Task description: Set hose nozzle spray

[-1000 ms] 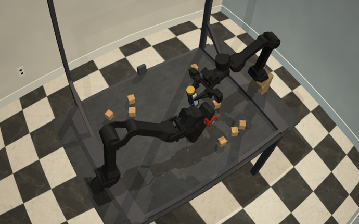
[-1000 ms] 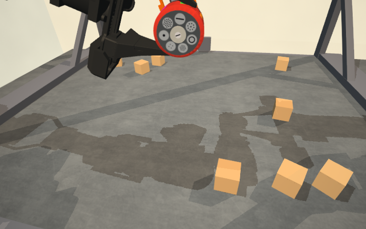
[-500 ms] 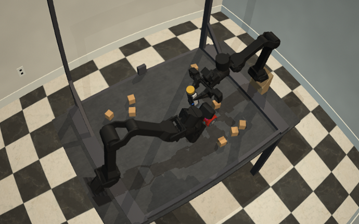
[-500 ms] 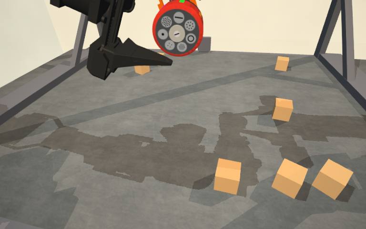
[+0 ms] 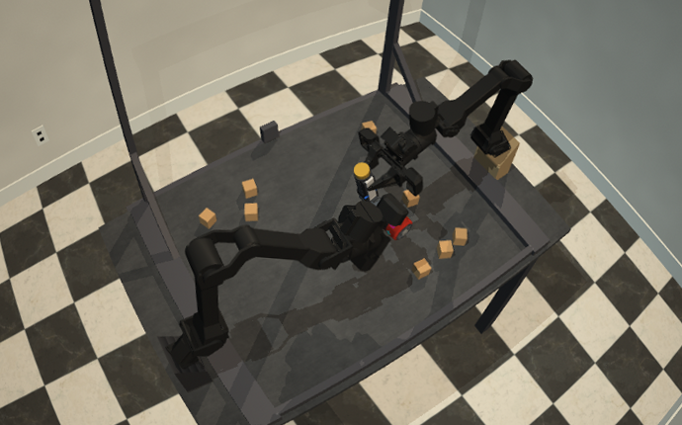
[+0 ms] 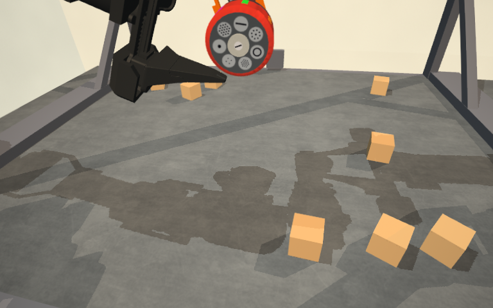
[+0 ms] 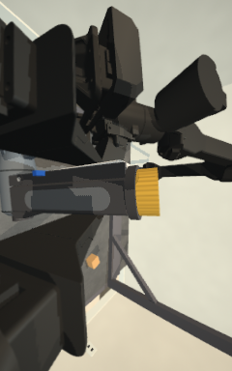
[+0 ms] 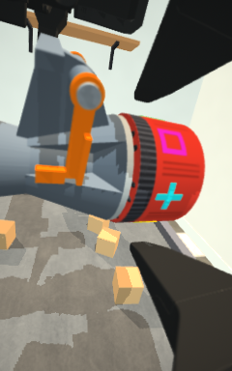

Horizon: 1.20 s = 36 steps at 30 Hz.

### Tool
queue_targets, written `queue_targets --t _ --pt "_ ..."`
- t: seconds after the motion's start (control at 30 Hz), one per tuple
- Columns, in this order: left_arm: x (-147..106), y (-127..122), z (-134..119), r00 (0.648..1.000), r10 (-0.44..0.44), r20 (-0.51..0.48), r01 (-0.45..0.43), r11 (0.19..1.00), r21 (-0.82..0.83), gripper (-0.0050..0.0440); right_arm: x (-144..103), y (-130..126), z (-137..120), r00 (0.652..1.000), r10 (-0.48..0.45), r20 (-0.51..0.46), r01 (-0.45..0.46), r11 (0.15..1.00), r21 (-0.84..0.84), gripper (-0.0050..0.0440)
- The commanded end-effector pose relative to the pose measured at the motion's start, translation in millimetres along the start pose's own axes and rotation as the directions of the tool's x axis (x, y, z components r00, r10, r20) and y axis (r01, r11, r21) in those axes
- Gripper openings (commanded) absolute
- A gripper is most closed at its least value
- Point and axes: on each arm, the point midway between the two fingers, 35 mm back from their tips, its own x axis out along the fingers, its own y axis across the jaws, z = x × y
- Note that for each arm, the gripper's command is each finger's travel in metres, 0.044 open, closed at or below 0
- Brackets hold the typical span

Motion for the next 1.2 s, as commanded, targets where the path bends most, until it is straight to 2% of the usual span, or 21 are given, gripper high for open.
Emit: queue_targets --t 0.0,1.17 --pt "-5.8 1.0 21.6 0.998 0.0 0.056 0.0 1.0 -0.001 0.017 -12.6 -8.7 1.0 1.0 -0.021 0.0 0.021 1.0 -0.005 0.0414" --pt "-5.8 1.0 21.6 0.998 0.0 0.056 0.0 1.0 -0.001 0.017 -58.3 -4.8 1.6 1.0 -0.015 0.0 0.015 1.0 -0.001 0.0414"
